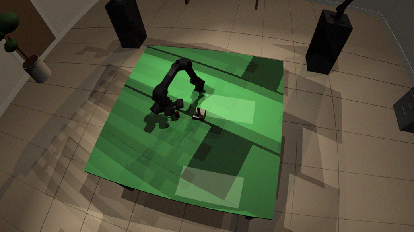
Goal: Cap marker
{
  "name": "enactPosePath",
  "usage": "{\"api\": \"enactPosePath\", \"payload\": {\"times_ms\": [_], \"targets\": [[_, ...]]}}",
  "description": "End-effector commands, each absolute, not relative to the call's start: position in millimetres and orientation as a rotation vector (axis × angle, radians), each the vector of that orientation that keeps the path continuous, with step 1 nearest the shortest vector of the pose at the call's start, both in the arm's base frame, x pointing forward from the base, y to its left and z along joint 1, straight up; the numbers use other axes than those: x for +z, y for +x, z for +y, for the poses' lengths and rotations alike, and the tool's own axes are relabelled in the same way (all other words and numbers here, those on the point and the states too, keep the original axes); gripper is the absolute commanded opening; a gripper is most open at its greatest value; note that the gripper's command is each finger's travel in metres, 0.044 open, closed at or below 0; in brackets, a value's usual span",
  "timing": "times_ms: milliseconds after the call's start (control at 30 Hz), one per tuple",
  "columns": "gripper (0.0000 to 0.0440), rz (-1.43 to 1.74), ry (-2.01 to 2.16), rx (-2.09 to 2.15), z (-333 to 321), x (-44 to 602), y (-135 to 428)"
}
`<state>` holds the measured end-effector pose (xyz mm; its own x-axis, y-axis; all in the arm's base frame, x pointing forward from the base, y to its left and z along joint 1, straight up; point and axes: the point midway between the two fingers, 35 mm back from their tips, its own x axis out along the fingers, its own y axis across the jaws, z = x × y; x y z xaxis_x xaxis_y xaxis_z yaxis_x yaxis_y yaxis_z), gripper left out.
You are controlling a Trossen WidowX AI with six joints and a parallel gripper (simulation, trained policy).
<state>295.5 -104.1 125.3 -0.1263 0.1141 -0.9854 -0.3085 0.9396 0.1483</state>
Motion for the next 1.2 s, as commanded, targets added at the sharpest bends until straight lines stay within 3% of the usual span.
{"api": "enactPosePath", "payload": {"times_ms": [0,733,800,967,1167], "targets": [[0.0295,1.687,-0.169,0.387,-102.1,115.1,293.3],[0.0242,1.724,-0.292,0.535,-90.3,62.3,282.0],[0.0226,1.722,-0.307,0.543,-89.7,60.4,281.2],[0.0102,1.696,-0.352,0.542,-89.9,66.7,283.5],[0.0094,1.65,-0.425,0.536,-88.3,86.9,290.5]]}}
